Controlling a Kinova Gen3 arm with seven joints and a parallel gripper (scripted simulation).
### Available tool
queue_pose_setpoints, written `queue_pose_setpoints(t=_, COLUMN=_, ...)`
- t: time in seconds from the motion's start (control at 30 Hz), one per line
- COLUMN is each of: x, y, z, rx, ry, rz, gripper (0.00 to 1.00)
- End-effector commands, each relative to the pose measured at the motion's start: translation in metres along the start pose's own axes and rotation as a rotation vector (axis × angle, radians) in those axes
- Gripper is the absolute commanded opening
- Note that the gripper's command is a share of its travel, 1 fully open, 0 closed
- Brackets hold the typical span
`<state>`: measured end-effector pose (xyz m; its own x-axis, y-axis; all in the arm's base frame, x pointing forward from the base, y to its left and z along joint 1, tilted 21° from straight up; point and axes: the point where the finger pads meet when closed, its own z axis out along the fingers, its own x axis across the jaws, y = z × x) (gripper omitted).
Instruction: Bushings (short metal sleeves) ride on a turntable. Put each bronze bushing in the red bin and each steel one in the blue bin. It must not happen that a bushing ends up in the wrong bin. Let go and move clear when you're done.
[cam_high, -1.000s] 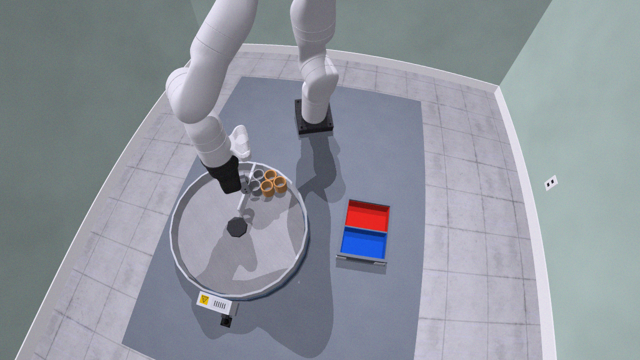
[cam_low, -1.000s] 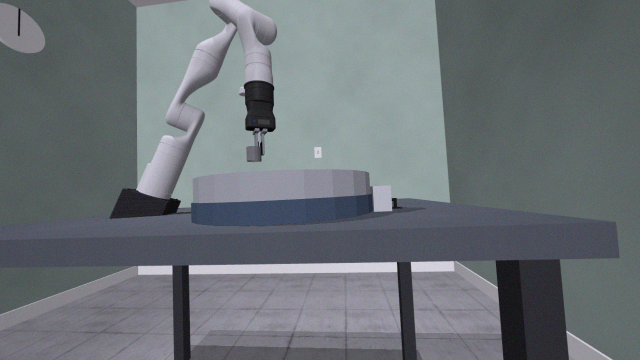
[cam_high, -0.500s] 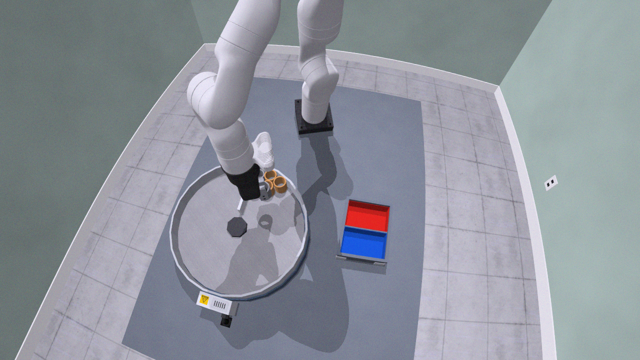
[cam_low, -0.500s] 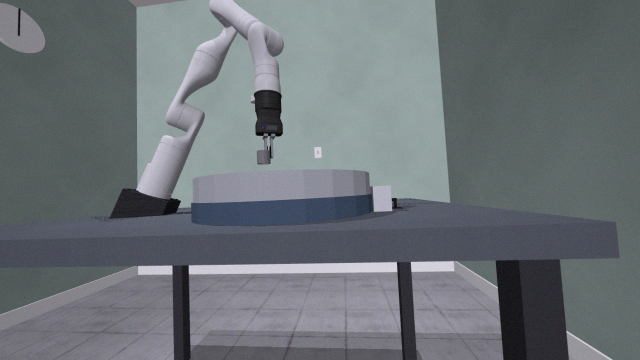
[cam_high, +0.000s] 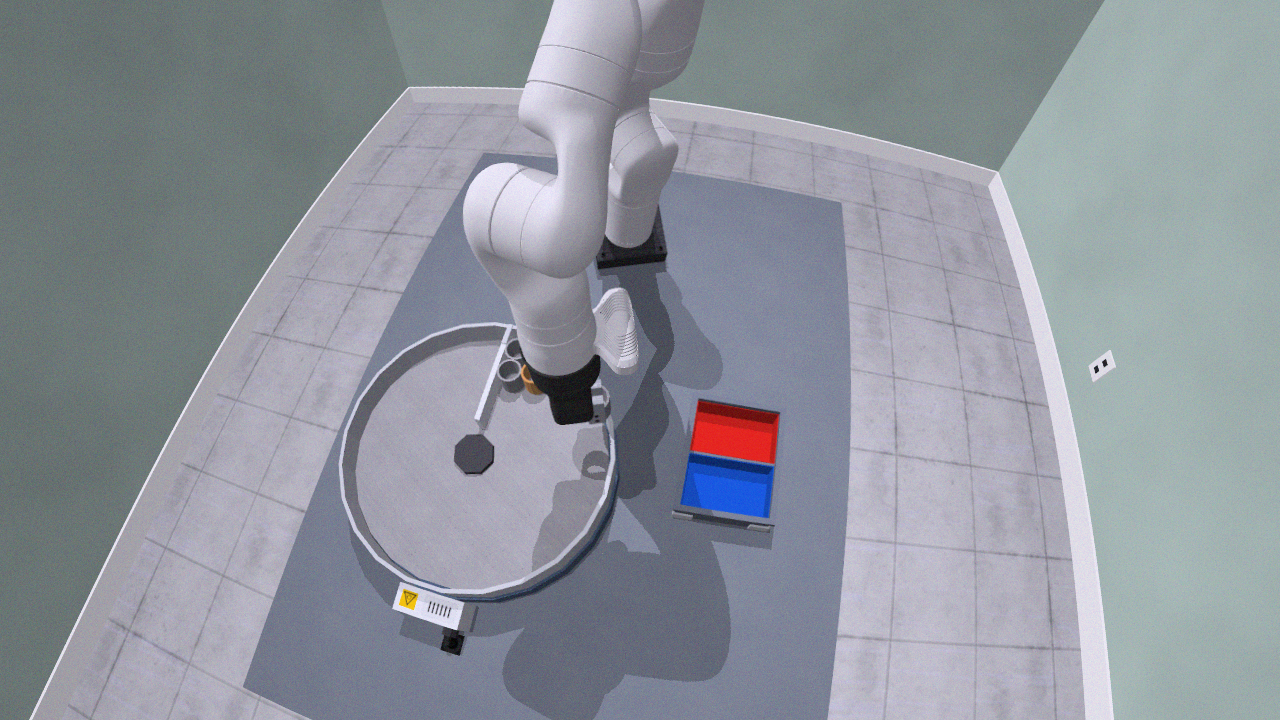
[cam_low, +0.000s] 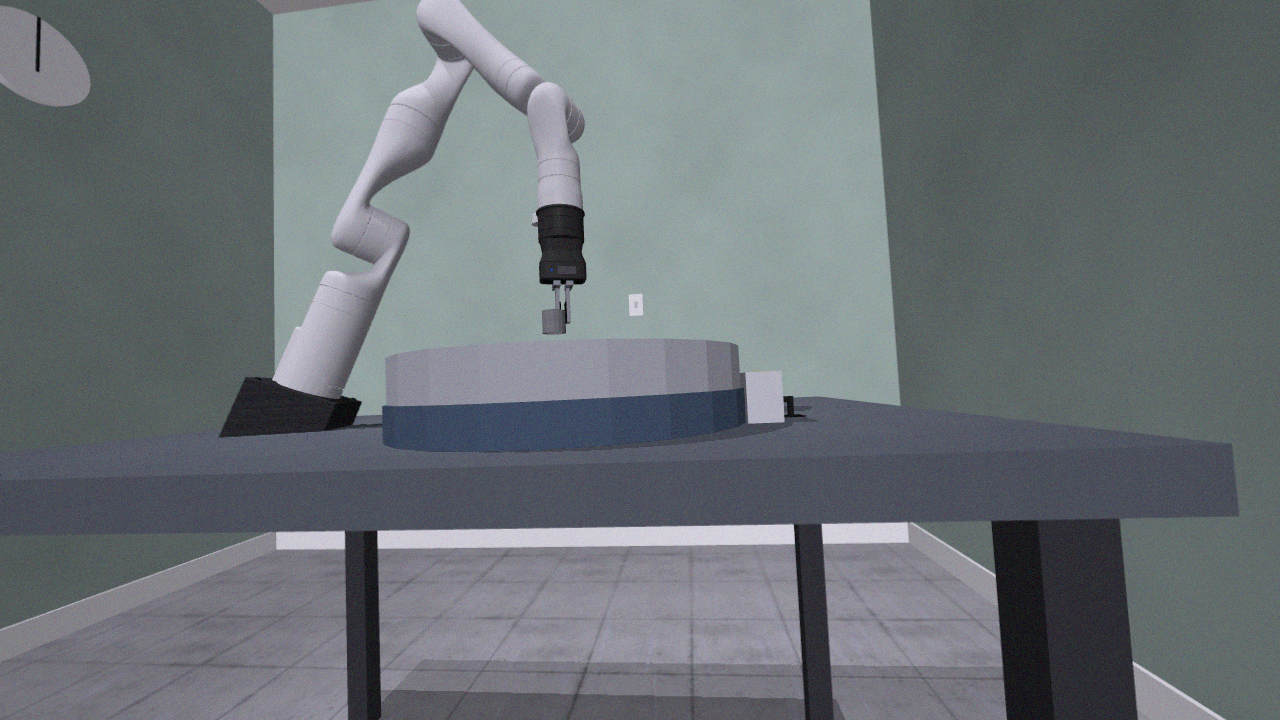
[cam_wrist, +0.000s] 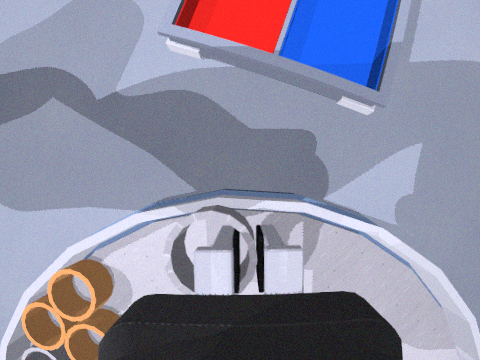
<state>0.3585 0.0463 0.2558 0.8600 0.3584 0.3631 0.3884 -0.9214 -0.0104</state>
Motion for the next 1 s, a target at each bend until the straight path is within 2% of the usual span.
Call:
queue_pose_setpoints(t=0.0, x=0.003, y=-0.002, z=-0.001, rx=-0.004, ry=0.002, rz=-0.01, gripper=0.0)
queue_pose_setpoints(t=0.17, x=0.027, y=-0.048, z=-0.001, rx=-0.004, ry=0.002, rz=0.048, gripper=0.0)
queue_pose_setpoints(t=0.27, x=0.027, y=-0.048, z=-0.001, rx=-0.004, ry=0.002, rz=0.048, gripper=0.0)
queue_pose_setpoints(t=0.4, x=0.047, y=-0.085, z=-0.001, rx=-0.004, ry=0.003, rz=0.095, gripper=0.0)
queue_pose_setpoints(t=0.6, x=0.052, y=-0.094, z=-0.001, rx=-0.004, ry=0.003, rz=0.106, gripper=0.0)
queue_pose_setpoints(t=0.77, x=0.076, y=-0.14, z=-0.001, rx=-0.004, ry=0.003, rz=0.164, gripper=0.0)
queue_pose_setpoints(t=0.97, x=0.076, y=-0.14, z=-0.001, rx=-0.004, ry=0.003, rz=0.164, gripper=0.0)
